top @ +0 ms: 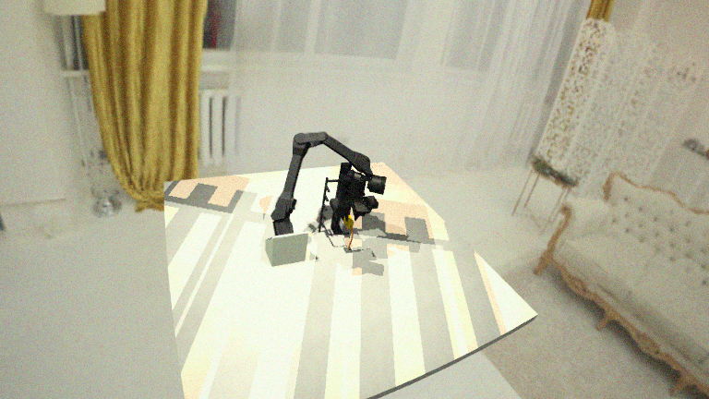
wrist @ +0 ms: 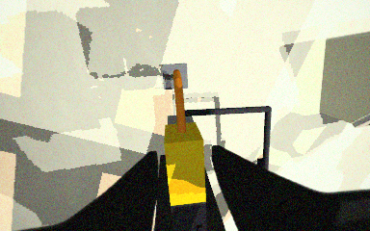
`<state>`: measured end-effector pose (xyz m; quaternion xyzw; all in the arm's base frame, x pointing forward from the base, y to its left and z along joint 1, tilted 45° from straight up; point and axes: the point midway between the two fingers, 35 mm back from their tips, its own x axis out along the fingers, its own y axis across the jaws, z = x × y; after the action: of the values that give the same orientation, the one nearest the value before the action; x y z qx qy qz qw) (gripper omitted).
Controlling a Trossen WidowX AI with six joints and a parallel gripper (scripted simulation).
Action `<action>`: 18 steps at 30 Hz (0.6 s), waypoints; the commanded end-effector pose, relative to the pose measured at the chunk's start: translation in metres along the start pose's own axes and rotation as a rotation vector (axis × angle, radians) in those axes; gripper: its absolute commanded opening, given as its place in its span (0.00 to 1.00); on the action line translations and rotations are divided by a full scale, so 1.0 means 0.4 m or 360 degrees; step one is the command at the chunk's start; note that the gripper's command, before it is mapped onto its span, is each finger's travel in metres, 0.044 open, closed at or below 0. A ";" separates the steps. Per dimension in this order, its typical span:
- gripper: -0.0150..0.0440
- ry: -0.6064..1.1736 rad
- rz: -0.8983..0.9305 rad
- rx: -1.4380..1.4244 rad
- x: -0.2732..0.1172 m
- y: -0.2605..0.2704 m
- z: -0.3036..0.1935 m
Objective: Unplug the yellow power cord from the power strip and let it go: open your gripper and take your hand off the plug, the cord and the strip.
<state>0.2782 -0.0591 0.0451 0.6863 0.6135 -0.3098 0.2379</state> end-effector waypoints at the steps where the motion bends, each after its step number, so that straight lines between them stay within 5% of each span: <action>1: 0.53 0.0008 -0.0005 0.0009 0.002 -0.003 -0.018; 18: 0.48 0.0004 -0.0005 0.0002 0.026 -0.002 -0.023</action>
<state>0.2792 -0.0448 0.0440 0.6856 0.6150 -0.3097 0.2360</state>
